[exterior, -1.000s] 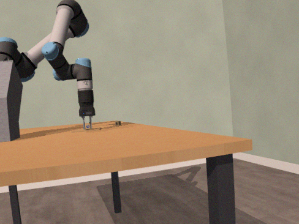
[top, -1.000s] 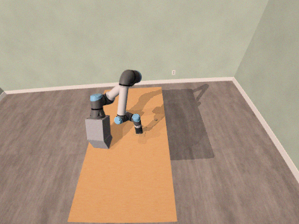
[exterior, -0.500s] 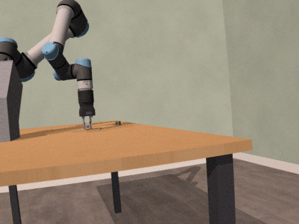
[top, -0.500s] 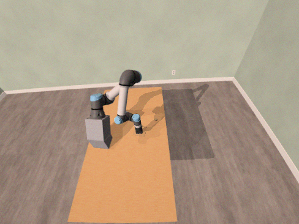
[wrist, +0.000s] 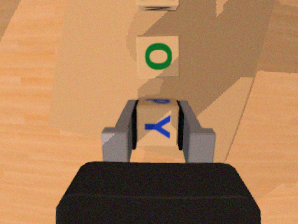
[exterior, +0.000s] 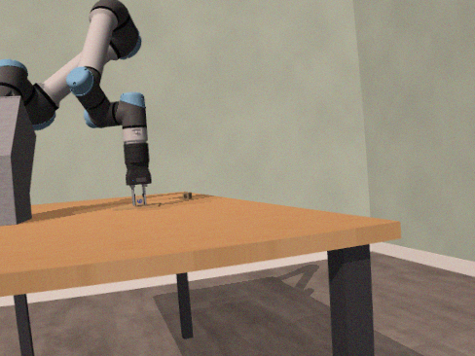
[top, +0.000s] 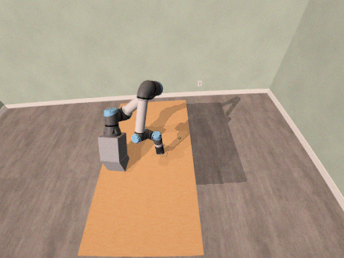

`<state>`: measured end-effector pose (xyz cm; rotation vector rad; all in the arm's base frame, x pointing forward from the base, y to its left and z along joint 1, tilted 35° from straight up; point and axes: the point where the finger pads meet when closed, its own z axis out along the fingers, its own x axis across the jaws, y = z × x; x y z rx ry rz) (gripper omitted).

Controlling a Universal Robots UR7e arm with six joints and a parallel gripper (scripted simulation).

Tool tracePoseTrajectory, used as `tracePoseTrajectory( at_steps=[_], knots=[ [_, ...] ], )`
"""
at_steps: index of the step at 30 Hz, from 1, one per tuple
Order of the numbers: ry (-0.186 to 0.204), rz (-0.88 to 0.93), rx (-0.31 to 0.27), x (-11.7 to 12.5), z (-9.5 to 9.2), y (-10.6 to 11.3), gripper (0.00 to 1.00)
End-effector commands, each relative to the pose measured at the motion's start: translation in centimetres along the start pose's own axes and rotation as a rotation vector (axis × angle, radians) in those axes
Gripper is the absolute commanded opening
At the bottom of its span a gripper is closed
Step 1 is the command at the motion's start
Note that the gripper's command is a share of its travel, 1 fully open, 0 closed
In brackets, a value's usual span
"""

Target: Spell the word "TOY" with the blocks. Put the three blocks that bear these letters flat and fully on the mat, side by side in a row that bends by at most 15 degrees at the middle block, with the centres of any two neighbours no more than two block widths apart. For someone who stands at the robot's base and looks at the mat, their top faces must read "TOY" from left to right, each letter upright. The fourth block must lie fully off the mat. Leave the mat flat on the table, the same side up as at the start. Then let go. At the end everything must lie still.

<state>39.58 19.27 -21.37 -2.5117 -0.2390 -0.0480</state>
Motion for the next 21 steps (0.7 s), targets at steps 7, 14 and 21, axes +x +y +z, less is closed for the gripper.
tracePoseTrajectory(
  at_steps=[7, 14, 21],
  knots=[
    [0.001, 0.0, -0.001, 0.05, -0.04, 0.02, 0.49],
    [0.001, 0.0, -0.001, 0.05, 0.0, 0.02, 0.49],
    [0.001, 0.0, -0.001, 0.05, 0.14, 0.02, 0.49]
  ],
)
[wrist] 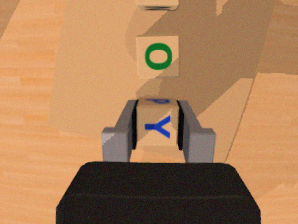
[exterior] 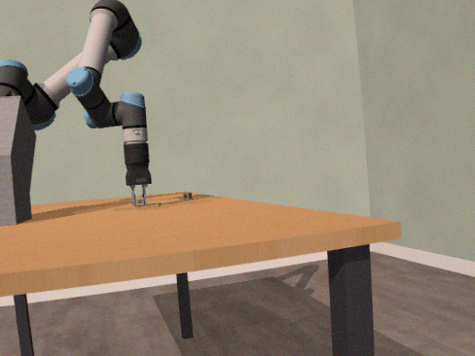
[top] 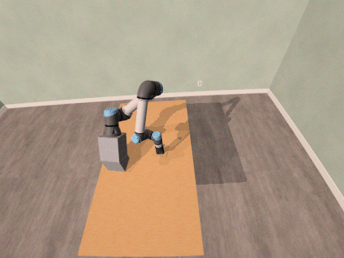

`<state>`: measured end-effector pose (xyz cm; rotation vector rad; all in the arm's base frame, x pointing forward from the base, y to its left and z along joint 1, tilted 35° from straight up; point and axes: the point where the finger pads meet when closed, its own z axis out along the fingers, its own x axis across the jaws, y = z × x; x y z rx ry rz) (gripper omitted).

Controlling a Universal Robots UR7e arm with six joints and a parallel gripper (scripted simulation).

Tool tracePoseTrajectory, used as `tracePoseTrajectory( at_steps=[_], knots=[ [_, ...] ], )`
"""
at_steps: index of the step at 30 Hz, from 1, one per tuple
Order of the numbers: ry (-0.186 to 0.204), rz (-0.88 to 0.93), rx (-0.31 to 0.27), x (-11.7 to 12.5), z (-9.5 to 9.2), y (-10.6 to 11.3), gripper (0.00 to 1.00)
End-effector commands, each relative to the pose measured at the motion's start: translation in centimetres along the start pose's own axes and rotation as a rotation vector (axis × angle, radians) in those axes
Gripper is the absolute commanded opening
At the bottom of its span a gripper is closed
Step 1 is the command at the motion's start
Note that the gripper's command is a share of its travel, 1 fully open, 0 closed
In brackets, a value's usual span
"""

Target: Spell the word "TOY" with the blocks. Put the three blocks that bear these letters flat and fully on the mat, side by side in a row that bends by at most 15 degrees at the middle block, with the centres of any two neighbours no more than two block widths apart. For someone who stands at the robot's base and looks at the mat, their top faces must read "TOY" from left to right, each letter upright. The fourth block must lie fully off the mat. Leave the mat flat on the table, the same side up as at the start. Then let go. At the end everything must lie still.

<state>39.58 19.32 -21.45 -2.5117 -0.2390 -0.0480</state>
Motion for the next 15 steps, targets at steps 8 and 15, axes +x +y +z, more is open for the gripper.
tracePoseTrajectory(
  at_steps=[8, 15],
  knots=[
    [0.001, 0.0, 0.0, 0.04, 0.27, 0.02, 0.49],
    [0.001, 0.0, 0.0, 0.04, 0.29, 0.02, 0.49]
  ],
)
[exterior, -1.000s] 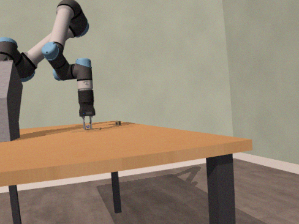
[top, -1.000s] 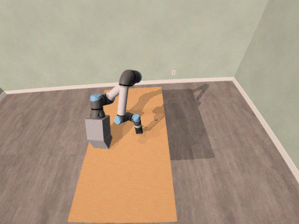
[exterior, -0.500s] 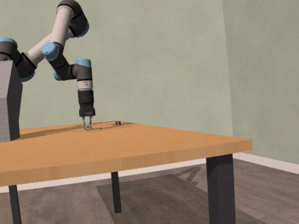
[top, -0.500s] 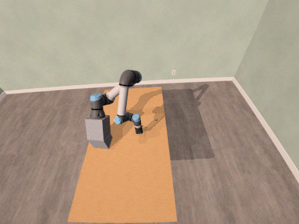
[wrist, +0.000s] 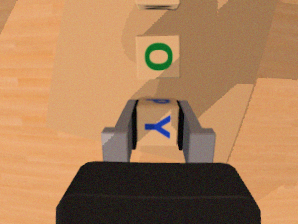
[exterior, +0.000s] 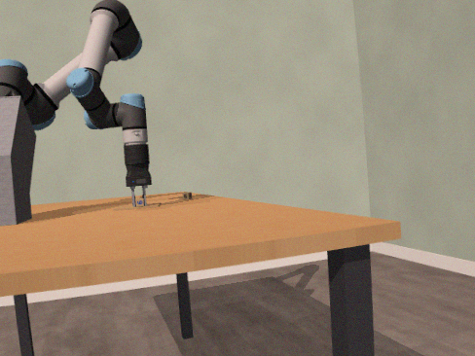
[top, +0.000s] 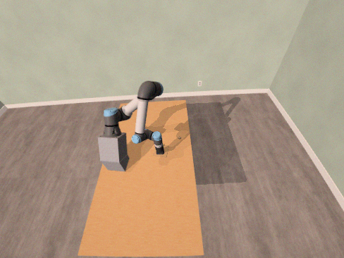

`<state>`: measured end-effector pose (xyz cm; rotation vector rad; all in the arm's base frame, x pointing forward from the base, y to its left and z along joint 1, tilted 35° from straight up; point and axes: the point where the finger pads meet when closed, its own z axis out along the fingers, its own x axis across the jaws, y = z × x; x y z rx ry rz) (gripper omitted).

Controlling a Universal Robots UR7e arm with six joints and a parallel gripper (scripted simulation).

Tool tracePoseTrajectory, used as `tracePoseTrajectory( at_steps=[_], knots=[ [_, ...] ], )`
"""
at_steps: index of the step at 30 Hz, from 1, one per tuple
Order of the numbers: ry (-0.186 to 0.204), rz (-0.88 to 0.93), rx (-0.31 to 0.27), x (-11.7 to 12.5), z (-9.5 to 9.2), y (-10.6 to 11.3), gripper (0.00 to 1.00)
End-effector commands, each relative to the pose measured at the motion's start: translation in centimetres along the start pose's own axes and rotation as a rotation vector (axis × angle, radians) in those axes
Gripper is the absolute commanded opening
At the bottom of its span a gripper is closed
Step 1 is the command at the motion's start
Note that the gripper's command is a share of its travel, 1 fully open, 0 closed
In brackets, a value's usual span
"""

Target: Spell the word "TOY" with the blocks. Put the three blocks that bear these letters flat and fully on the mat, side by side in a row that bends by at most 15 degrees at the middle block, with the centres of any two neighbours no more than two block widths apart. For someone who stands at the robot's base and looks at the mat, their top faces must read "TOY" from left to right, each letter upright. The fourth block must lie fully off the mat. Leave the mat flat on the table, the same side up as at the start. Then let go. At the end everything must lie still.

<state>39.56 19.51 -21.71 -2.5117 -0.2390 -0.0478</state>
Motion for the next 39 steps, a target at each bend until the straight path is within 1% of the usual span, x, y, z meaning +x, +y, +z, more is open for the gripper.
tracePoseTrajectory(
  at_steps=[1, 34, 35, 37, 38, 39],
  knots=[
    [0.001, 0.0, -0.001, 0.05, -0.03, 0.02, 0.49],
    [0.001, 0.0, -0.001, 0.05, -0.03, 0.02, 0.49],
    [0.001, 0.0, -0.001, 0.05, -0.03, 0.02, 0.55],
    [0.001, 0.0, -0.001, 0.05, -0.03, 0.02, 0.55],
    [0.001, 0.0, -0.001, 0.05, -0.03, 0.02, 0.61],
    [0.001, 0.0, -0.001, 0.05, -0.03, 0.02, 0.61]
  ],
)
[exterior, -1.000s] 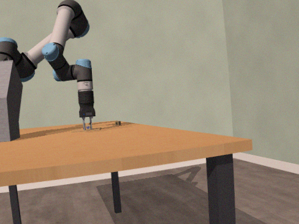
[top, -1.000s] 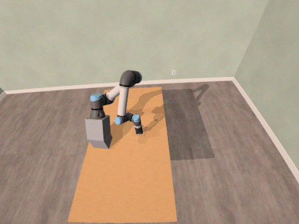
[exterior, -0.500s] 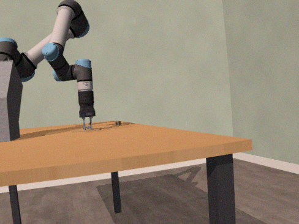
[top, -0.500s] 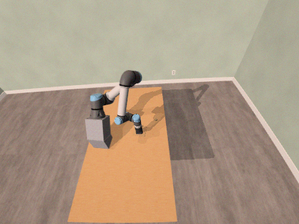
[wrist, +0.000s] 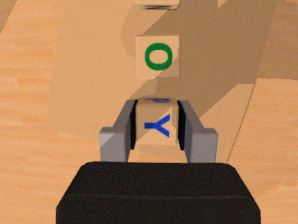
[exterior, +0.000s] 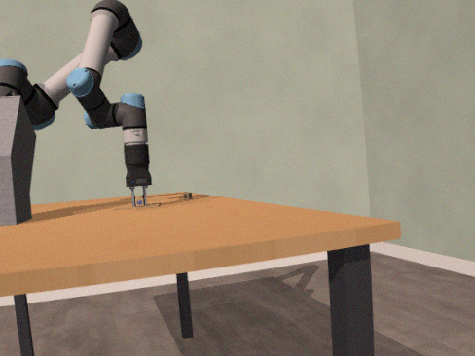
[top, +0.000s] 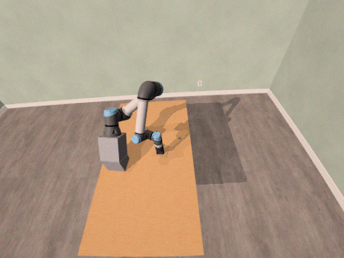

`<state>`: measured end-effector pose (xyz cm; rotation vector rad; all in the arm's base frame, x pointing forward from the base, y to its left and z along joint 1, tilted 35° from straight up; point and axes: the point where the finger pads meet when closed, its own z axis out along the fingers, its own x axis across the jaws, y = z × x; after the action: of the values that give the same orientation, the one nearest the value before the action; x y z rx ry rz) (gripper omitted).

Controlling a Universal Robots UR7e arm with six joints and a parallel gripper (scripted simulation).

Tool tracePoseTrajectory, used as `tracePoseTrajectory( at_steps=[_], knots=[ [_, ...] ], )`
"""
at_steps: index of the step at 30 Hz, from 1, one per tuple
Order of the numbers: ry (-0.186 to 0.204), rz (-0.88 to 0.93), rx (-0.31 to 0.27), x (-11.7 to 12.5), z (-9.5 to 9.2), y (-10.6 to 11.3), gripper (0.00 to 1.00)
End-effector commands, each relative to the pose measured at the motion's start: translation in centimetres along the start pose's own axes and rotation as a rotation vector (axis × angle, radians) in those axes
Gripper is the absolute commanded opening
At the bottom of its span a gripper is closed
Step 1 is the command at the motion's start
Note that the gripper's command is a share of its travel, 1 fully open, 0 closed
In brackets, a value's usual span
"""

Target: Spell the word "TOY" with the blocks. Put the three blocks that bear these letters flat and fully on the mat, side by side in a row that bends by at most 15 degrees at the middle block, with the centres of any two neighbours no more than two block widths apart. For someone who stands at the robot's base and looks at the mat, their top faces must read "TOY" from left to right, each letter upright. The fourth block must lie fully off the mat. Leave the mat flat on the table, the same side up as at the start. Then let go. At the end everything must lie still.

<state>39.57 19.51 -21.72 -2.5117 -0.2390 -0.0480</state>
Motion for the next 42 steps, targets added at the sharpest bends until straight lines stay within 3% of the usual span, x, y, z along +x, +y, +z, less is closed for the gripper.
tracePoseTrajectory(
  at_steps=[1, 2, 4, 8, 28, 42],
  knots=[
    [0.001, 0.0, -0.001, 0.0, 0.0, 0.0, 0.61],
    [0.001, 0.0, -0.001, 0.0, 0.0, 0.0, 0.67],
    [0.001, 0.0, -0.001, 0.0, 0.0, 0.0, 0.67],
    [0.001, 0.0, -0.001, 0.0, 0.0, 0.0, 0.79],
    [0.001, 0.0, -0.001, 0.0, -0.9, 0.0, 0.79],
    [0.001, 0.0, -0.001, 0.0, -6.9, 0.0, 0.79]
  ],
)
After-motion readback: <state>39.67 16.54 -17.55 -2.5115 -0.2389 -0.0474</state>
